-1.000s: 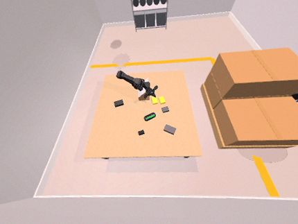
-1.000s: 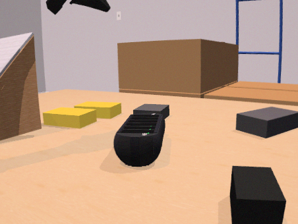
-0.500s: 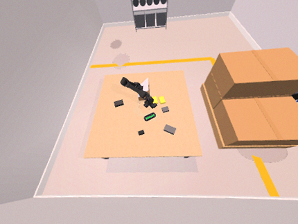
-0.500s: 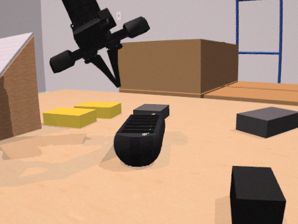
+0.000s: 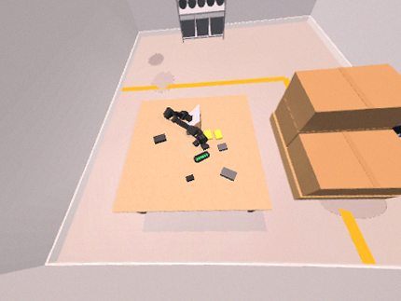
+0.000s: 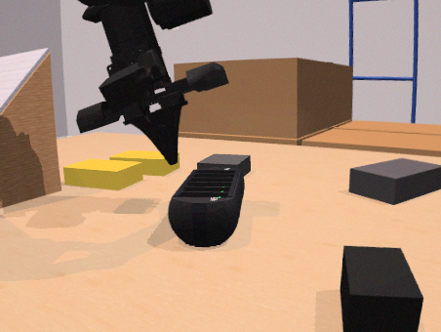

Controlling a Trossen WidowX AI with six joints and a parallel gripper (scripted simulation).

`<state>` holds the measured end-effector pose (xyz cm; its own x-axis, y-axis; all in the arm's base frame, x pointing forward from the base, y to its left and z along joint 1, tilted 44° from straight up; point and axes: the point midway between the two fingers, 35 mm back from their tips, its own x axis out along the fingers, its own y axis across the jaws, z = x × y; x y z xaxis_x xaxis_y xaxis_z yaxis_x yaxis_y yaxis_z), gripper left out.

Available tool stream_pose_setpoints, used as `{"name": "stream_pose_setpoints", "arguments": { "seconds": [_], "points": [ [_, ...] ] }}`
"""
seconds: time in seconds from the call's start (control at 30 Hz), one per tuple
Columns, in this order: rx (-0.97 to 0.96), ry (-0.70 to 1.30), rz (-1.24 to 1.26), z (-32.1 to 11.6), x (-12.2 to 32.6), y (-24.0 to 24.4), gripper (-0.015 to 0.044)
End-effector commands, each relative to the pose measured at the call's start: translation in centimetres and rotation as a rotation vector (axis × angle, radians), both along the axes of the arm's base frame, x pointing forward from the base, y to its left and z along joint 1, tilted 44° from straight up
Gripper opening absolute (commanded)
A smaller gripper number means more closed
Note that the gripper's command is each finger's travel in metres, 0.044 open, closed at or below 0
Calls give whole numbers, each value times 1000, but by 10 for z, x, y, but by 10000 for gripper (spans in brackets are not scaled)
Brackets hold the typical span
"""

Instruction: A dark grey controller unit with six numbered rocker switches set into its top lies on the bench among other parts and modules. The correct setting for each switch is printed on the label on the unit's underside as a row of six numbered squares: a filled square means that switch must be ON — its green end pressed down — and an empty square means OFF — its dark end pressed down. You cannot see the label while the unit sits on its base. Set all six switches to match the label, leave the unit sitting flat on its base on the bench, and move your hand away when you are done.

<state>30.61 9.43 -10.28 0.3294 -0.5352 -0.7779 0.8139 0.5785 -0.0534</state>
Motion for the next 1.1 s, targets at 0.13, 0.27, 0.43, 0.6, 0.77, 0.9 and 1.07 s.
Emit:
{"name": "stream_pose_setpoints", "arguments": {
  "seconds": [0.13,0.27,0.43,0.6,0.77,0.9,1.07],
  "points": [
    [-2,-5,-5,-9,3,-9,0],
    [-2,-5,-4,-14,4,-13,0],
    [-1,-5,-3,-20,4,-18,0],
    [-1,-6,-2,-26,5,-24,0],
    [-1,-6,-2,-31,6,-30,0],
    [-1,-6,-1,-36,6,-34,0],
    [-2,-7,-1,-37,6,-36,0]
  ]
}}
